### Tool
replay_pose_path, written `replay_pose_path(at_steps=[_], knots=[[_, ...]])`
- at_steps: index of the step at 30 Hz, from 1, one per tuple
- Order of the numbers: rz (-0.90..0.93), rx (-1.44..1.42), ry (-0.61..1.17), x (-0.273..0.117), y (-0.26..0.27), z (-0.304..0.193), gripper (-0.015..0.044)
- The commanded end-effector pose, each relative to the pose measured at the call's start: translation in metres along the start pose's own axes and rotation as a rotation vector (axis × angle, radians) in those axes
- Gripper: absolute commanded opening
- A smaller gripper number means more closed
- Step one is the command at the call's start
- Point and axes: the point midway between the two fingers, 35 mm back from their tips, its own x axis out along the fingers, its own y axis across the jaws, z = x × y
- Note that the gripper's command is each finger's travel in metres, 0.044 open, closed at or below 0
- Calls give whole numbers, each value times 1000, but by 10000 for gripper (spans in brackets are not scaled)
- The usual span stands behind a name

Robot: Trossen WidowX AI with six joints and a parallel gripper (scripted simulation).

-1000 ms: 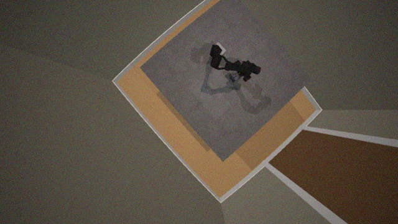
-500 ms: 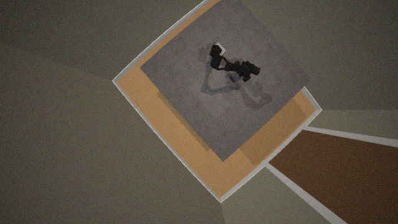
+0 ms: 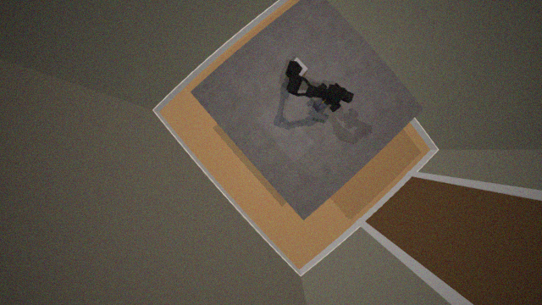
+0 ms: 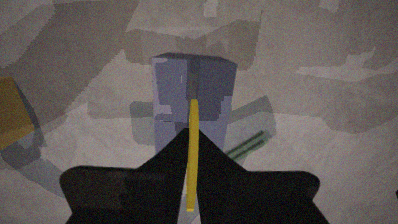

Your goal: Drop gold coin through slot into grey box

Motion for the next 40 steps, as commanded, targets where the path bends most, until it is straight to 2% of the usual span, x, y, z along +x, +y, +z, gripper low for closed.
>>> replay_pose_path(at_steps=[1, 7, 16, 25, 27, 30, 40], knots=[[-3, -2, 3, 3, 0, 0, 0], [0, 0, 0, 1, 0, 0, 157], [0, 0, 0, 1, 0, 0, 161], [1, -1, -1, -19, 0, 0, 397], [2, -3, 2, -38, 1, 0, 440], [4, -4, 7, -58, 3, -2, 440], [4, -4, 7, -58, 3, -2, 440]])
